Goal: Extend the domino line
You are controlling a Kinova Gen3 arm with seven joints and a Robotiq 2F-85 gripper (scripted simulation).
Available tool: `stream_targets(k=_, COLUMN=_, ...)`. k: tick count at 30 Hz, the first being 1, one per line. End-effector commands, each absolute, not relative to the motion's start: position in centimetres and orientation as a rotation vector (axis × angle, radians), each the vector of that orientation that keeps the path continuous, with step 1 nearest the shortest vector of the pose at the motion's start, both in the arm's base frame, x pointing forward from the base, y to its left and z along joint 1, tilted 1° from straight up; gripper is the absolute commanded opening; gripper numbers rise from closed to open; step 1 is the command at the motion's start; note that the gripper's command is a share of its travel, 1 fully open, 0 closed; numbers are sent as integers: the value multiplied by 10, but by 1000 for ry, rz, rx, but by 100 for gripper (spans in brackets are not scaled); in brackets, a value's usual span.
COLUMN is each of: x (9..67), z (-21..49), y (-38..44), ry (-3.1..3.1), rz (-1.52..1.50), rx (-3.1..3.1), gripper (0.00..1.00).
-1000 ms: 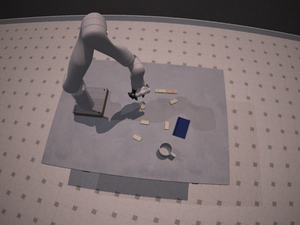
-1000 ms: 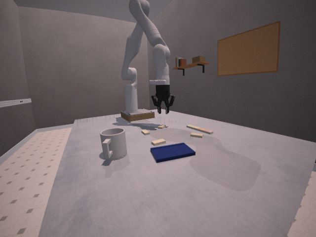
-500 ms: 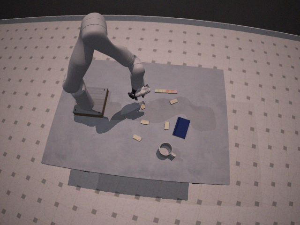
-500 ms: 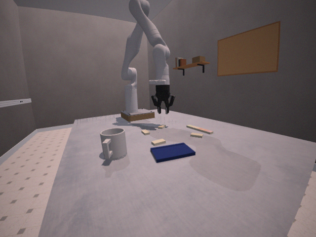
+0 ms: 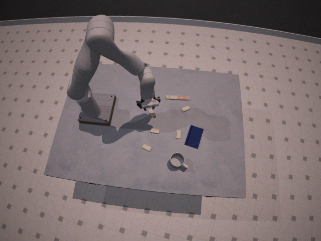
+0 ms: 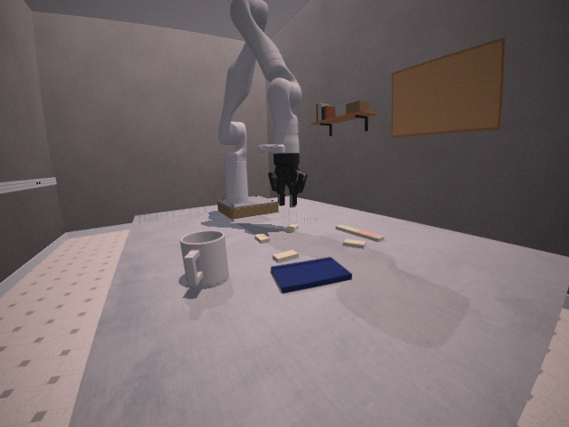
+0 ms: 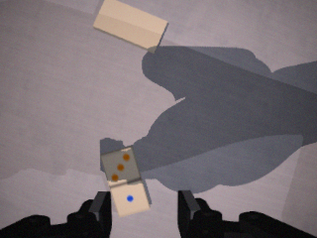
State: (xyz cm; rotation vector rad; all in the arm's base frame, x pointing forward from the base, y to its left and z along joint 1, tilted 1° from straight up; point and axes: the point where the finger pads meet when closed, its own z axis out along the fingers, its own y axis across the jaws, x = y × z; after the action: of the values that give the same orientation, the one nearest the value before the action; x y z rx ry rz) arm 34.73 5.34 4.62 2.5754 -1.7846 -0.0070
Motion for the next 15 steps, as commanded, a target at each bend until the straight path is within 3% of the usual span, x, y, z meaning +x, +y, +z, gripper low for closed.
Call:
stream_targets(k=1, x=350, z=46, y=31, ry=-2060, rz=-10, rx=2343, gripper=47)
stream_targets(k=15, x=354, z=50, y=-54, ry=-2764, rz=-18, rx=1416, gripper=47)
